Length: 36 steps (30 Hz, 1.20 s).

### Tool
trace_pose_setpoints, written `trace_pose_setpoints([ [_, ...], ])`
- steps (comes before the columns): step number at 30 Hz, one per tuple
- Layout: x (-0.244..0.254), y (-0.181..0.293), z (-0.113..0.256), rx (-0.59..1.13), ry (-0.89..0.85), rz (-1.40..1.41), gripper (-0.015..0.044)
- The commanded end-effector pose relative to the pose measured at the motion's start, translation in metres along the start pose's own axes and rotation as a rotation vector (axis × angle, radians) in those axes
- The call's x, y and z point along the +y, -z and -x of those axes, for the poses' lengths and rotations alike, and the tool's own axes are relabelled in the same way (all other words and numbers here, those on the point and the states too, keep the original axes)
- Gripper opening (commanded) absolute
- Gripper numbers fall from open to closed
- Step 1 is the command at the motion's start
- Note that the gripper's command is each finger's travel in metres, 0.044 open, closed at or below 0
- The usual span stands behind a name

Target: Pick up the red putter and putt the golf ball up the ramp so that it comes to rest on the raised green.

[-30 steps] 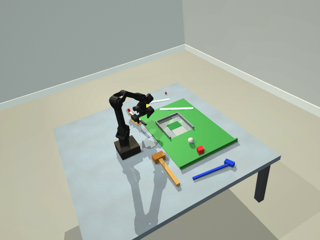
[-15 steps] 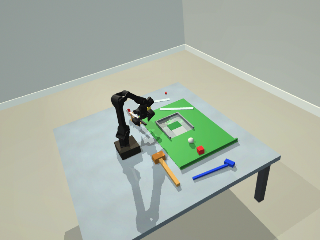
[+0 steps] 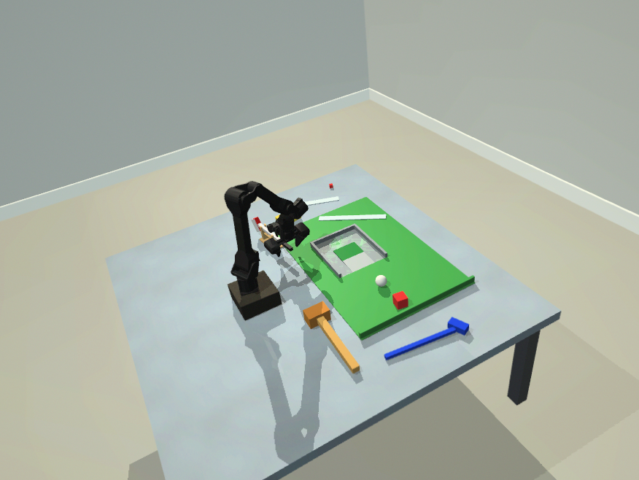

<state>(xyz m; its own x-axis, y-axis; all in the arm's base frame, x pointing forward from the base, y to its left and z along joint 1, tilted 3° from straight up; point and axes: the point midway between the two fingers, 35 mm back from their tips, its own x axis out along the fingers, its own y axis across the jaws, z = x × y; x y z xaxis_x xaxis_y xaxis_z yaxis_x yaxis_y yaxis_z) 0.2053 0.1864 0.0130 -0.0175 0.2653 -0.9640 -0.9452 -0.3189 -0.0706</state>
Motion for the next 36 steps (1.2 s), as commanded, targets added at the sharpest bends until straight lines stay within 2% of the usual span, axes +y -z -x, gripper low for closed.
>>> trace_pose_setpoints([
  [1,0.0,0.0,0.0,0.0,0.001,0.0,0.0387],
  [14,0.0,0.0,0.0,0.0,0.001,0.0,0.0046],
  [21,0.0,-0.001,0.001,0.0,0.001,0.0,0.0],
  [24,-0.002,-0.003,0.01,0.0,0.001,0.0,0.0],
  [36,-0.002,-0.024,0.087,0.0,0.0,0.0,0.0],
])
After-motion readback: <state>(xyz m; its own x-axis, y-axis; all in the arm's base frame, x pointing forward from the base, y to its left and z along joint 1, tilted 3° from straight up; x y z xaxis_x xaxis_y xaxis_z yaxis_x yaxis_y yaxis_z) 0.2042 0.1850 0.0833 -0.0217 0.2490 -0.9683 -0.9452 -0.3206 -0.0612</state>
